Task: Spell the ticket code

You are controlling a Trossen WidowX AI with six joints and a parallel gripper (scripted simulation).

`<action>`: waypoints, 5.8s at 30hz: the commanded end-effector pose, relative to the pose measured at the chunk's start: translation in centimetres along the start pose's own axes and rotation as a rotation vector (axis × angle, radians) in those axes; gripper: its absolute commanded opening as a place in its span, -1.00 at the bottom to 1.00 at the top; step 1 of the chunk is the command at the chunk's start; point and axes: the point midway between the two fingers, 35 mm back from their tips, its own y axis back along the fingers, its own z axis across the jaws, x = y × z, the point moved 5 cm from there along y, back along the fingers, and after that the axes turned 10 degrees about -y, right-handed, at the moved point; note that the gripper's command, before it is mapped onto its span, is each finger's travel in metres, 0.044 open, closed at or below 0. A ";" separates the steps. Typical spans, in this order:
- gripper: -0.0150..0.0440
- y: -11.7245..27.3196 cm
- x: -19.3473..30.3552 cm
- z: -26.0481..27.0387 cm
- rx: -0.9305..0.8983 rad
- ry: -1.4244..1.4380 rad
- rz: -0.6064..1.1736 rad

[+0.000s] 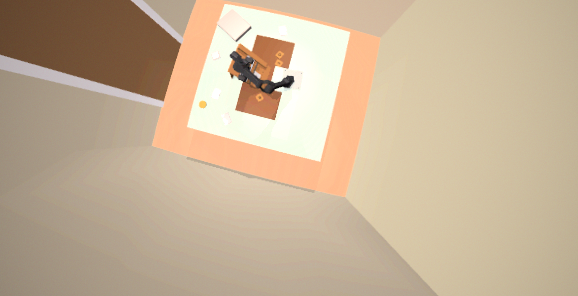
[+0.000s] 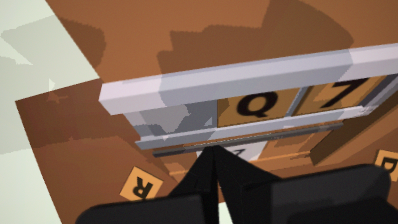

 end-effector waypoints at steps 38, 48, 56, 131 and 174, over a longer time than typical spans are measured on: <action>-0.49 -1.6 -1.4 0.2 0.004 0.006 0.006; -0.49 -1.9 -1.7 0.3 0.004 0.006 0.006; -0.49 -2.2 -2.0 0.4 0.004 0.006 0.005; -0.49 0.0 -0.4 -1.3 0.005 0.005 0.006; 1.00 10.9 9.8 -8.3 -0.112 -0.002 -0.672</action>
